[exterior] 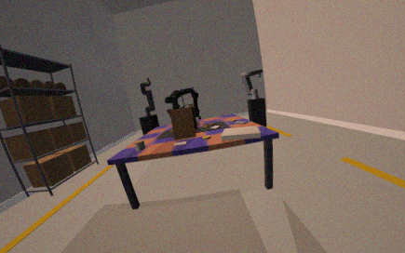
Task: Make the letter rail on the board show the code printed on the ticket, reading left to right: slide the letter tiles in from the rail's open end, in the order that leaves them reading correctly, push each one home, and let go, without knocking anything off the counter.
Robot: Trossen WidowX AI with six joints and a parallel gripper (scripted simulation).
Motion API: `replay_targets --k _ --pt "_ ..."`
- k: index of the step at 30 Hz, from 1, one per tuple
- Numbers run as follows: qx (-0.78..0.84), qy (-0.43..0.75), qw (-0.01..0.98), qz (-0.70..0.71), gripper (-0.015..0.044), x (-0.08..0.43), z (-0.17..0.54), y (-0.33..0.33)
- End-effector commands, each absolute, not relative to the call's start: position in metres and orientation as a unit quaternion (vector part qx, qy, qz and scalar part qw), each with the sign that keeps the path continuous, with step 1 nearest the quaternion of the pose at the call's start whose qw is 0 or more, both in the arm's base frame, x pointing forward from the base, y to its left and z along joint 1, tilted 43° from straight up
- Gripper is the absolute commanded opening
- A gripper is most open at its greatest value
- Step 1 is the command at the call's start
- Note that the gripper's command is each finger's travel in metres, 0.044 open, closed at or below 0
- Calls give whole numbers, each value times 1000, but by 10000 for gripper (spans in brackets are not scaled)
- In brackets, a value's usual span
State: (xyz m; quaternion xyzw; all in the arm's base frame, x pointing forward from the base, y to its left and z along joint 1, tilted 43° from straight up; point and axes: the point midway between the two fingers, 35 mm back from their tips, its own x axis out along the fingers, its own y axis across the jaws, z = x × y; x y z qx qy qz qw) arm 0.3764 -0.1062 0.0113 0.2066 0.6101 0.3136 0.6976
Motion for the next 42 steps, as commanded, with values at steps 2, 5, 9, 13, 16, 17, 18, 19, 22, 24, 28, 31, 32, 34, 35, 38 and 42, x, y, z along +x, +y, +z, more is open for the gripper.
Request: replay_targets --k 2,5,9,13,16,17,18,19,22,24,28,31,32,34,35,38,42 --pt "208 611 697 314 0 379 10 -103" --pt "208 610 697 314 0 380 10 -102" --pt "208 610 697 314 0 381 9 -100" --pt "208 610 697 314 0 383 8 -99" --pt "208 610 697 314 0 384 8 -98" --pt "208 610 697 314 0 384 7 -98" --pt "208 610 697 314 0 384 7 -97" --pt "208 610 697 314 0 385 7 -97" --pt "208 610 697 314 0 386 6 -96" --pt "208 610 697 314 0 386 6 -96" --pt "208 610 697 314 0 387 5 -94" --pt "208 610 697 314 0 388 4 -93" --pt "208 610 697 314 0 389 4 -93" --pt "208 610 697 314 0 389 4 -93" --pt "208 610 697 314 0 390 3 -92" --pt "208 610 697 314 0 391 3 -91" --pt "208 610 697 314 0 391 2 -91"
